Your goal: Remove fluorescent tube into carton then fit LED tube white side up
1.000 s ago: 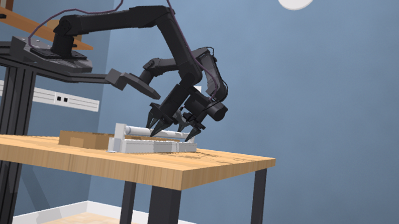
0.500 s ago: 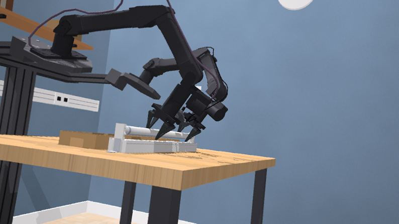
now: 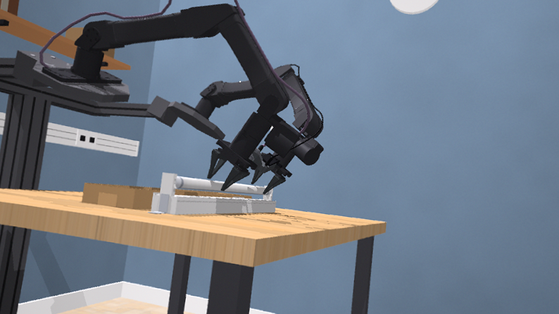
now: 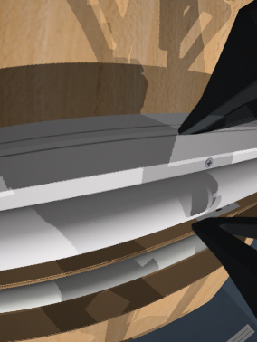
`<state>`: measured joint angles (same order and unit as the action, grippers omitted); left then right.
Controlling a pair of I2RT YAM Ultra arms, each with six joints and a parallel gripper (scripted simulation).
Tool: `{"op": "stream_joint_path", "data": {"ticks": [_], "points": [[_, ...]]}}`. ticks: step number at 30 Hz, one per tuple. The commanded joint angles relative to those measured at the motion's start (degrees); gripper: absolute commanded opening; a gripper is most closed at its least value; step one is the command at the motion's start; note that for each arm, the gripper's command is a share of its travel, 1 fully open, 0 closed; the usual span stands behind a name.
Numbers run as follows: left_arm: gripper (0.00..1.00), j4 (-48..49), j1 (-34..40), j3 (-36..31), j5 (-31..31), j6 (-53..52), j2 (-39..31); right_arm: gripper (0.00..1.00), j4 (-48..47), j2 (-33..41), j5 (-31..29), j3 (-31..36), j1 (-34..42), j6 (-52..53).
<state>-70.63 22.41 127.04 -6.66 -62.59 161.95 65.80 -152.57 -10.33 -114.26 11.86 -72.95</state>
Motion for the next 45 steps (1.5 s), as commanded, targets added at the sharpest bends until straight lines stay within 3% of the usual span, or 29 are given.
{"op": "stream_joint_path", "data": {"ticks": [1,5,10,15,21,23,36,39,40,45], "points": [[0.49,-1.4,1.5,2.3,0.9,0.0,0.1,0.49,1.6,2.3,0.6,-2.3,1.3,0.4],[0.49,-6.1,1.6,4.4,0.9,0.7,-2.4,0.49,5.3,3.1,0.7,-3.8,1.7,1.0],[0.49,-9.8,1.9,8.1,1.0,1.0,-0.4,0.49,9.6,3.6,0.9,-7.0,2.1,1.0],[0.49,-4.5,1.9,4.5,1.0,-0.3,-2.5,0.49,4.8,3.4,0.8,-3.5,2.1,0.4],[0.49,-5.0,2.0,4.6,1.0,-0.3,-0.8,0.49,4.8,4.1,0.8,-3.0,2.2,0.2],[0.49,-4.2,-0.2,5.1,0.9,1.2,-4.1,0.49,4.3,4.6,0.9,-4.5,2.0,1.4],[0.49,4.4,-2.5,-1.6,2.1,10.2,-13.8,0.49,-4.2,14.2,2.7,1.7,-0.8,11.8],[0.49,9.2,-3.4,-5.5,2.4,13.9,-19.2,0.49,-8.6,19.0,3.1,4.8,-0.6,16.2],[0.49,9.0,-1.0,-8.5,2.4,13.0,-16.5,0.49,-8.4,16.4,2.9,7.0,0.4,15.3],[0.49,14.2,-5.0,-11.1,2.6,16.9,-26.0,0.49,-12.9,24.9,3.5,9.2,-2.2,19.7]]}}
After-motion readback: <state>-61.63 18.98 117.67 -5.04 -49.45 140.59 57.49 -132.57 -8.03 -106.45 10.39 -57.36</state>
